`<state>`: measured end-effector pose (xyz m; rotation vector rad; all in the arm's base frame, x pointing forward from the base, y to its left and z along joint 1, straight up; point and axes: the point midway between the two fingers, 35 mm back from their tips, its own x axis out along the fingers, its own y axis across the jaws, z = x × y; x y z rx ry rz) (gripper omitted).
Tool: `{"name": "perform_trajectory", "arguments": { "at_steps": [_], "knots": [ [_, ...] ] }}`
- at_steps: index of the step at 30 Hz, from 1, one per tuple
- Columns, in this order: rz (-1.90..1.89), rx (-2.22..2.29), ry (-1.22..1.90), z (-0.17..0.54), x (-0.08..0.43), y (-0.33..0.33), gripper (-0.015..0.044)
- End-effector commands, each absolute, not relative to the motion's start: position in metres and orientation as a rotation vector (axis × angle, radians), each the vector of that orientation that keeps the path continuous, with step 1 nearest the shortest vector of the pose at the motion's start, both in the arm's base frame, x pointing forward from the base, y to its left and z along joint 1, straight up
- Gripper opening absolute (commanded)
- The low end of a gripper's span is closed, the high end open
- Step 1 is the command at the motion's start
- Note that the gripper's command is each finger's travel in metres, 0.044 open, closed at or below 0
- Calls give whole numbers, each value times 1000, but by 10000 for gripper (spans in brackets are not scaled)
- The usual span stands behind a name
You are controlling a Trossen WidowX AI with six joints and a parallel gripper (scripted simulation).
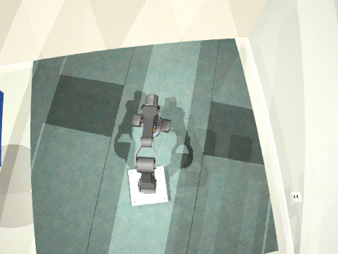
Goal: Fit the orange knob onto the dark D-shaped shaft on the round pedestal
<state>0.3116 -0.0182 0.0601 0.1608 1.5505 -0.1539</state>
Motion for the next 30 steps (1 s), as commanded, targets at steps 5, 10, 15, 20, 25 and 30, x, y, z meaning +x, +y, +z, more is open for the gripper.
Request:
{"name": "perform_trajectory", "arguments": {
  "at_steps": [5,10,15,20,25,30],
  "knots": [
    [-156,159,1547,60,312,-16,0],
    [-156,159,1547,59,313,-16,0],
    [-156,159,1547,58,315,-18,0],
    [-156,159,1547,58,314,-19,0],
    [-156,159,1547,61,314,-19,0],
    [-198,202,1543,63,313,-19,0]
  ]
}}
